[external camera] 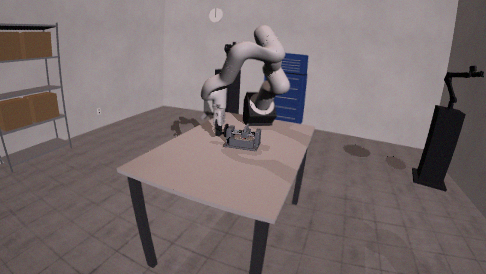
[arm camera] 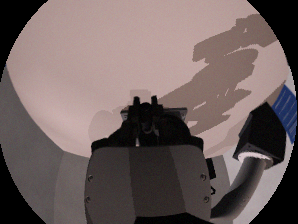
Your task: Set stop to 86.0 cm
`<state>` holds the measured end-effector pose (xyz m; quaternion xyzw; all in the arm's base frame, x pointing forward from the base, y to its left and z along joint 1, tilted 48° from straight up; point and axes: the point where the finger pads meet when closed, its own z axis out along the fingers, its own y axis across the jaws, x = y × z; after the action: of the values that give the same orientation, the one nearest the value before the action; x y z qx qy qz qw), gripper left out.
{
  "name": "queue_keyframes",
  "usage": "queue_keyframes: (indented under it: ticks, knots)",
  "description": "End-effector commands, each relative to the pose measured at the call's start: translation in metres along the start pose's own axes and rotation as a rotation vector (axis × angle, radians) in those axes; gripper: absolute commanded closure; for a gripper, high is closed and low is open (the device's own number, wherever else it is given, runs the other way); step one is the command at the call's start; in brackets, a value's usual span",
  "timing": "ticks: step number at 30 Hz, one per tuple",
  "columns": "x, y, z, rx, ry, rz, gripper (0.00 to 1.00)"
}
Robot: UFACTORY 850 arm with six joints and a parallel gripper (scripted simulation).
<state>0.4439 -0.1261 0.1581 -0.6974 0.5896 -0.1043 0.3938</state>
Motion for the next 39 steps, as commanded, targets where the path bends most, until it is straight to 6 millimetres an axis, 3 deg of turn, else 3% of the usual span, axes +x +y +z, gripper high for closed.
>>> queue_keyframes:
  ticks: [1, 11, 20, 39]
  knots:
    - [0.000, -0.002, -0.009, -0.001, 0.001, 0.000, 0.94]
    - [0.000, 0.002, -0.025, -0.001, 0.001, 0.000, 0.94]
    - [0.000, 0.021, -0.038, -0.001, 0.001, 0.000, 0.94]
    - [0.000, 0.045, -0.033, -0.001, 0.001, 0.000, 0.94]
